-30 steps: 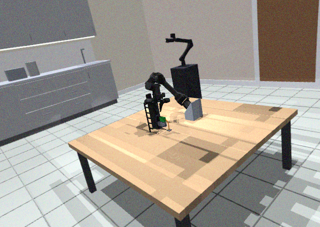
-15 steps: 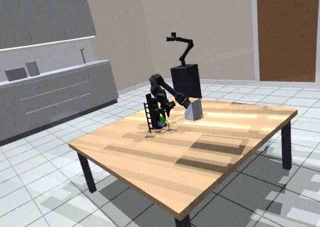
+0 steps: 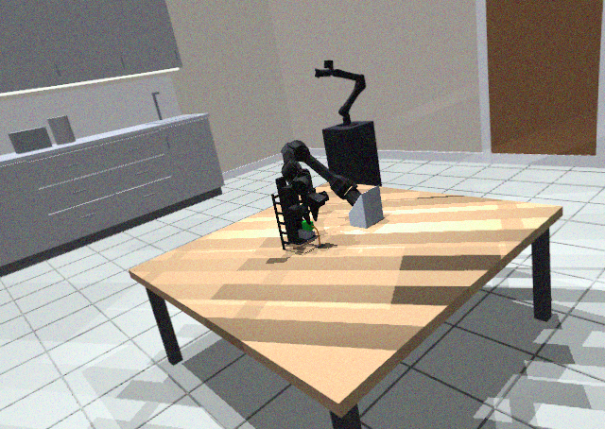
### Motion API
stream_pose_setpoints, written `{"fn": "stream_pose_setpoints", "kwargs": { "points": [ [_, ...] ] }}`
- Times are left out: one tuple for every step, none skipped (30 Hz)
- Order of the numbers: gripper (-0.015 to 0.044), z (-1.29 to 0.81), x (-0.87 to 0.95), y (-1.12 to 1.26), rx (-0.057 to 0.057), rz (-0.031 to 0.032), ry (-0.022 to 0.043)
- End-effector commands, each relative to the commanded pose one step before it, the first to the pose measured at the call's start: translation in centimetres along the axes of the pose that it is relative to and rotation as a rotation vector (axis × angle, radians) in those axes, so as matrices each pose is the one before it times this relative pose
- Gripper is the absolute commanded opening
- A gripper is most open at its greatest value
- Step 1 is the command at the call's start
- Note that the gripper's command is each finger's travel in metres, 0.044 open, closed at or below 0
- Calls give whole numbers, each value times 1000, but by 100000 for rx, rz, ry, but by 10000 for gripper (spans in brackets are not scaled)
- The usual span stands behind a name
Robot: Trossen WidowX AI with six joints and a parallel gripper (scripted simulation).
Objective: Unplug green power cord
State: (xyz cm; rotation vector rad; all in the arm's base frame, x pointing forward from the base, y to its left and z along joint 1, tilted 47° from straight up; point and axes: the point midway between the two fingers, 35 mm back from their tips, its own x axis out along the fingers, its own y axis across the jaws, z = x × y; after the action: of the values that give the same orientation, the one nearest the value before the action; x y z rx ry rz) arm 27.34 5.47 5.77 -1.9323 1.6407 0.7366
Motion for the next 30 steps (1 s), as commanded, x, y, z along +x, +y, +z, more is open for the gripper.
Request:
{"fn": "stream_pose_setpoints", "kwargs": {
  "points": [
    [160, -774, -95, 2, -134, -445, 240],
    [160, -165, 1, 7, -1, 2, 10],
    [160, -165, 1, 8, 0, 2, 11],
    [160, -165, 1, 9, 0, 2, 12],
    [160, -165, 2, 10, 0, 2, 14],
    [160, -165, 2, 11, 0, 3, 15],
    [160, -165, 2, 12, 1, 3, 16],
    [160, -165, 2, 13, 1, 3, 17],
    [160, -164, 3, 14, 1, 3, 18],
    [160, -135, 2, 12, 1, 3, 16],
    [160, -82, 1, 8, 1, 2, 10],
    [160, -27, 0, 3, 0, 1, 3],
    [160, 0, 0, 0, 0, 0, 0],
    [160, 0, 24, -1, 0, 0, 0],
    [160, 0, 49, -1, 0, -1, 0],
    [160, 0, 67, -1, 0, -1, 0],
    [160, 0, 87, -1, 1, -1, 0],
    [160, 0, 109, -1, 1, -1, 1],
    [160, 0, 134, -1, 1, -2, 2],
    [160, -1, 155, 0, 2, -2, 4],
    [160, -1, 164, 1, 2, -1, 6],
    [160, -2, 165, 2, 2, -1, 8],
    [160, -2, 136, 2, 2, -1, 8],
    [160, -1, 82, 2, 1, 0, 5],
    [160, 0, 27, 1, 0, 0, 2],
    [134, 43, -246, 22, 262, 383, -307],
    [107, 0, 0, 0, 0, 0, 0],
    [81, 0, 0, 0, 0, 0, 0],
    [55, 0, 0, 0, 0, 0, 0],
    [48, 0, 0, 0, 0, 0, 0]
  ]
}}
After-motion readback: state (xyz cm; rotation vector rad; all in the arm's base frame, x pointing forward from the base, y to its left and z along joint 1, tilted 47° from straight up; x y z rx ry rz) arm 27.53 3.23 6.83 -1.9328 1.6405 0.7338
